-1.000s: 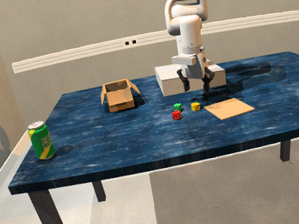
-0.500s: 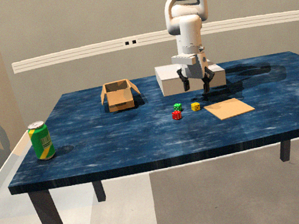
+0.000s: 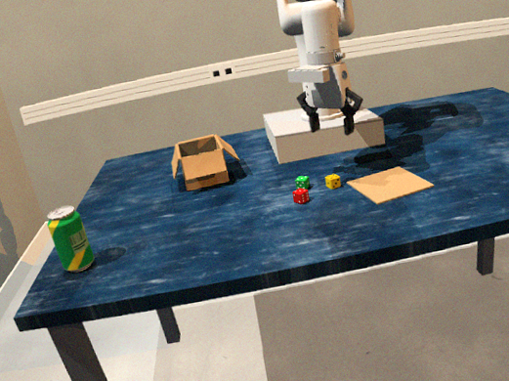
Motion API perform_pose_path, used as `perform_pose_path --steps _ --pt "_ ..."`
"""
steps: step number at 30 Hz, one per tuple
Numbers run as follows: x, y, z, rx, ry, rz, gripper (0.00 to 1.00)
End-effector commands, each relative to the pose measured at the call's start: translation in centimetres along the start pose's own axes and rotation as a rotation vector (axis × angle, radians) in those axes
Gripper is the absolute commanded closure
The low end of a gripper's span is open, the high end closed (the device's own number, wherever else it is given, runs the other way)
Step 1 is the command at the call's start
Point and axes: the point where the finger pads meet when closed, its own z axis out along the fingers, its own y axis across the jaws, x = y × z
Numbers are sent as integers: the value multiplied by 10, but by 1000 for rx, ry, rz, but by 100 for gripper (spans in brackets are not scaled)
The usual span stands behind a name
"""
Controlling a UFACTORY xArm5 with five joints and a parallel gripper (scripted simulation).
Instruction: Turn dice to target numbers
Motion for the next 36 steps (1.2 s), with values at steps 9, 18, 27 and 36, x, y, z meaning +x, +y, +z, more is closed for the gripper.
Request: perform_pose_path --steps 9,18,27,36 --pt "-1 2 -44 -2 -3 0 0" --pt "23 8 -44 0 -5 -59 0" --pt "82 30 -38 5 -8 -200 0" --pt "94 37 -35 7 -9 -229 0"
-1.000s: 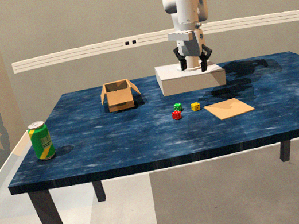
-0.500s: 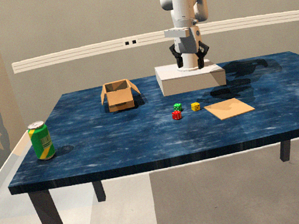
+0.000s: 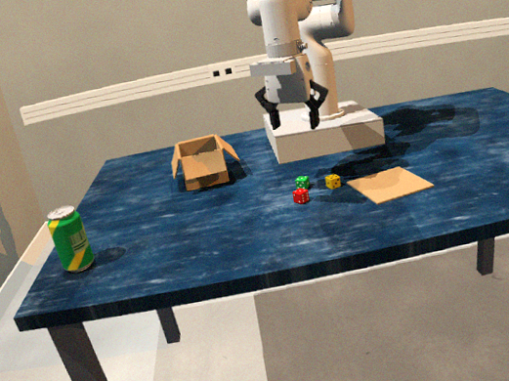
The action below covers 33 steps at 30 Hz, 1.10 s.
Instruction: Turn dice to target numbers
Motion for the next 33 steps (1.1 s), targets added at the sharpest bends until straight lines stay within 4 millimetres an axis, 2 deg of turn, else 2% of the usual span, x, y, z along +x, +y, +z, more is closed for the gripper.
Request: perform_pose_path --steps 1,21,26,33 --pt "4 1 0 0 1 -8 0" --pt "4 1 0 0 1 31 0" --pt "5 1 2 1 1 141 0" --pt "5 1 6 1 1 392 0"
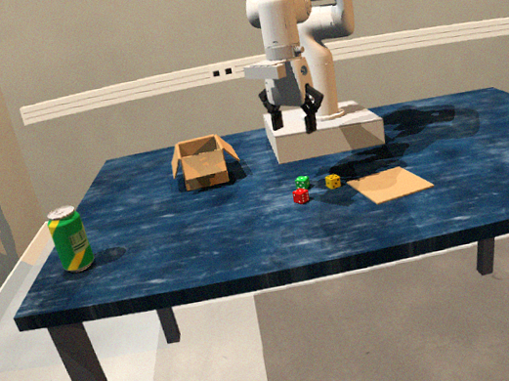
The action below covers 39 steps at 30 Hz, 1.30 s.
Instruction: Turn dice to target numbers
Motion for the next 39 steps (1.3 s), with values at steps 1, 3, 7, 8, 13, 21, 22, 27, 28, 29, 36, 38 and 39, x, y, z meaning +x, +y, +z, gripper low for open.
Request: perform_pose_path --steps 1,3,7,8,13,21,22,27,28,29,36,38,39 --pt "1 -1 1 2 3 141 0" --pt "1 -1 2 2 3 195 0" --pt "2 -1 4 2 3 314 0" --pt "2 -1 5 2 3 372 0" --pt "2 -1 7 3 3 515 0" --pt "2 -1 10 3 3 738 0" --pt "2 -1 11 3 3 793 0" --pt "2 -1 14 3 2 937 0" --pt "3 -1 14 3 2 970 0" --pt "3 -1 14 3 2 978 0" --pt "3 -1 17 4 2 1144 0" --pt "3 -1 19 4 2 1271 0" --pt "3 -1 19 4 2 1290 0"
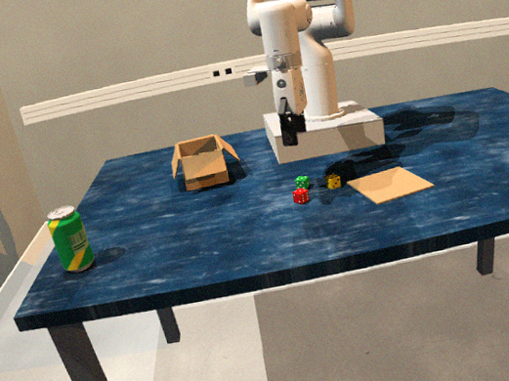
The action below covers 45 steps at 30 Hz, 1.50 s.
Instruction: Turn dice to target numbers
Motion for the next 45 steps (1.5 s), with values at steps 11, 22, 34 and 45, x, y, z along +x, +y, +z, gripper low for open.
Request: perform_pose_path --steps 11,22,34,45 --pt "0 -2 7 4 -1 501 0" --pt "0 -2 12 3 -2 808 0" --pt "0 -2 17 3 -2 1165 0" --pt "0 -2 22 3 -3 1482 0"
